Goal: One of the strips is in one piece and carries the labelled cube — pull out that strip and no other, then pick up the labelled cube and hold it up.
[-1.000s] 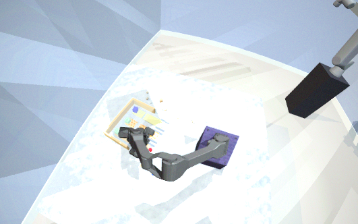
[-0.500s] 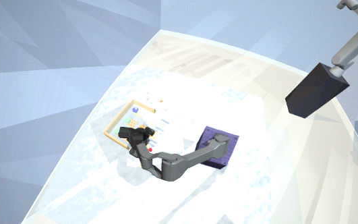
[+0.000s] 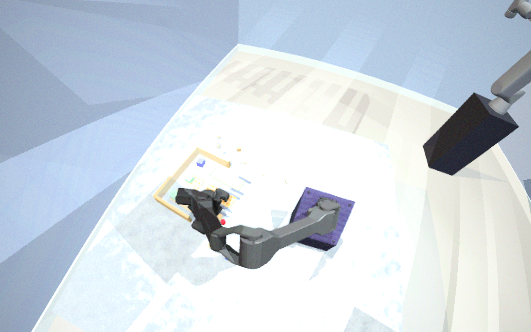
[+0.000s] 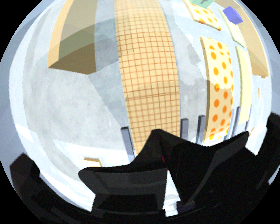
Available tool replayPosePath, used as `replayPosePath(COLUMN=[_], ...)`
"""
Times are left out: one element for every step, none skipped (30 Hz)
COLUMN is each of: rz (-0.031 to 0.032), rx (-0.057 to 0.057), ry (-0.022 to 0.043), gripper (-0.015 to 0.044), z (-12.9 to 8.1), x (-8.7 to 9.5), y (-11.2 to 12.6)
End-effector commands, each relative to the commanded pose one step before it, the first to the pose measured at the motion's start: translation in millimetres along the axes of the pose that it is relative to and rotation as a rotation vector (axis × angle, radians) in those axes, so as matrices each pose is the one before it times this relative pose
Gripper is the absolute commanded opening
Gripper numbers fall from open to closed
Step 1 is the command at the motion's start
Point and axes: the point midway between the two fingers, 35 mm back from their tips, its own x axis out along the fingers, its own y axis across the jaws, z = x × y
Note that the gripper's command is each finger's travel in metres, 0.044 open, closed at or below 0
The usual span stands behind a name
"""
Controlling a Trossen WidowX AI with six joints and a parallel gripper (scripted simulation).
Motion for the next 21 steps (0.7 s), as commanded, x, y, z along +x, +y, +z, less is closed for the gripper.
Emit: replayPosePath(rz=[-0.00328,0.00001,0.00000,0.00001,0.00000,0.00001,0.00000,0.00001,0.00000,0.00001,0.00000,0.00001,0.00000,0.00000,0.00000,-0.00001,-0.00001,0.00000,0.00000,0.00000,0.00000], rx=[0.0020,0.0000,0.0000,0.0000,0.0000,0.0000,0.0000,0.0000,0.0000,0.0000,0.0000,0.0000,0.0000,0.0000,0.0000,0.0001,0.0001,0.0001,0.0001,0.0001,0.0001], ry=[0.00015,0.00000,0.00000,0.00000,0.00000,0.00000,0.00000,0.00000,0.00000,0.00000,0.00000,0.00000,0.00001,0.00003,0.00004,0.00007,0.00007,0.00007,0.00007,0.00007,0.00007], gripper=[0.0000,0.0000,0.0000,0.0000,0.0000,0.0000,0.0000,0.0000,0.0000,0.0000,0.0000,0.0000,0.0000,0.0000,0.0000,0.0000,0.0000,0.0000,0.0000,0.0000,0.0000], z=[-0.08,0.03,0.02,0.03,0.02,0.03,0.02,0.04,0.02,0.05,0.03,0.06,-0.24,-0.72,-0.94,-1.43,-1.54,-1.59,-1.59,-1.60,-1.48], x=[2.36,0.12,0.08,0.12,0.08,0.12,0.08,0.12,0.08,0.12,0.08,0.12,0.01,0.02,0.02,0.03,0.03,0.03,0.04,0.04,0.05], y=[0.03,0.00,0.00,0.00,0.00,0.00,0.00,0.00,0.00,0.01,0.00,0.01,0.00,0.01,0.01,0.01,0.00,0.00,-0.01,-0.01,-0.02])
